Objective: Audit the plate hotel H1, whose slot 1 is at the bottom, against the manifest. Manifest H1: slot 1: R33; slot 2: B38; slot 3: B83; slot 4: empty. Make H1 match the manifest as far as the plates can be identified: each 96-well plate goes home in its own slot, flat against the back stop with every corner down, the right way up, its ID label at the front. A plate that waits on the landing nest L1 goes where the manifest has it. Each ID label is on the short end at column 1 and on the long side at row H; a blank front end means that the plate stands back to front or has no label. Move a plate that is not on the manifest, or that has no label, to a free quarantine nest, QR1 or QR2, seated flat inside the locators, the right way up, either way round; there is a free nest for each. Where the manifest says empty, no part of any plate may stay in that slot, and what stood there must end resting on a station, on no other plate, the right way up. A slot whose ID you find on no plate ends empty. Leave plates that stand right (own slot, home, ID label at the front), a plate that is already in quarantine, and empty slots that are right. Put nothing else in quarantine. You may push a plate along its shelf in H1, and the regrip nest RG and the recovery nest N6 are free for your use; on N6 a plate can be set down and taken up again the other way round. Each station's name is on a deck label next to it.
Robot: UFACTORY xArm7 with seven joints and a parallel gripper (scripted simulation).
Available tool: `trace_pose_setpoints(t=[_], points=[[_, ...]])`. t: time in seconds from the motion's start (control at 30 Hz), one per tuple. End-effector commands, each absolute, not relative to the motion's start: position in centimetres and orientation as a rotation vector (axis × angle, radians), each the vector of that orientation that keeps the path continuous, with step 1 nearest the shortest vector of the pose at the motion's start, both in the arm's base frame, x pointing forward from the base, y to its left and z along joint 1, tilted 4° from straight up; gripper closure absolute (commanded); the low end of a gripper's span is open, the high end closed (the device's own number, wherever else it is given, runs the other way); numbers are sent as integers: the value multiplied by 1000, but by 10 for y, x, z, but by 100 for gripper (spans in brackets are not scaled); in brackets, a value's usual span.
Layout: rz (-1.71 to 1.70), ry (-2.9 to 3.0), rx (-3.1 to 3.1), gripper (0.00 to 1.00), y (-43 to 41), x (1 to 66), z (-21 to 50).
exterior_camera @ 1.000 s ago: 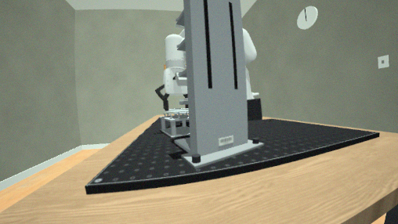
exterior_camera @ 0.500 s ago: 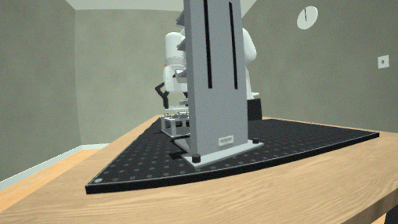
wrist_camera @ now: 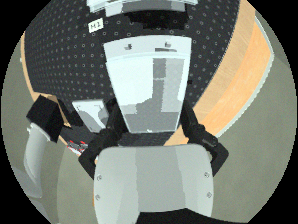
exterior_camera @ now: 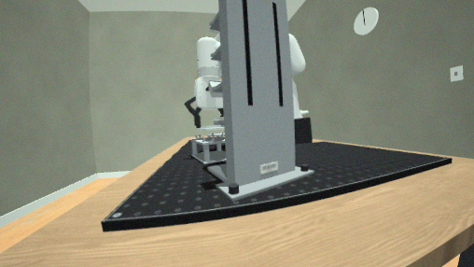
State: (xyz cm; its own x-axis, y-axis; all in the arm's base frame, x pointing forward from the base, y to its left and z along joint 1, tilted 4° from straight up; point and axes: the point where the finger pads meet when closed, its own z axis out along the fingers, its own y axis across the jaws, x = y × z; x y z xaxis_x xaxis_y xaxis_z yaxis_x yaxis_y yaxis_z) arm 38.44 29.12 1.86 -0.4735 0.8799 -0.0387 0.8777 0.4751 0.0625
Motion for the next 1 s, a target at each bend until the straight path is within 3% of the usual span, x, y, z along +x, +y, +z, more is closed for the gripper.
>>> trace_pose_setpoints(t=[0.0, 0.97], points=[[59, 2640, 1575, 100, 292, 386, 23], [59, 2640, 1575, 100, 293, 384, 39]])
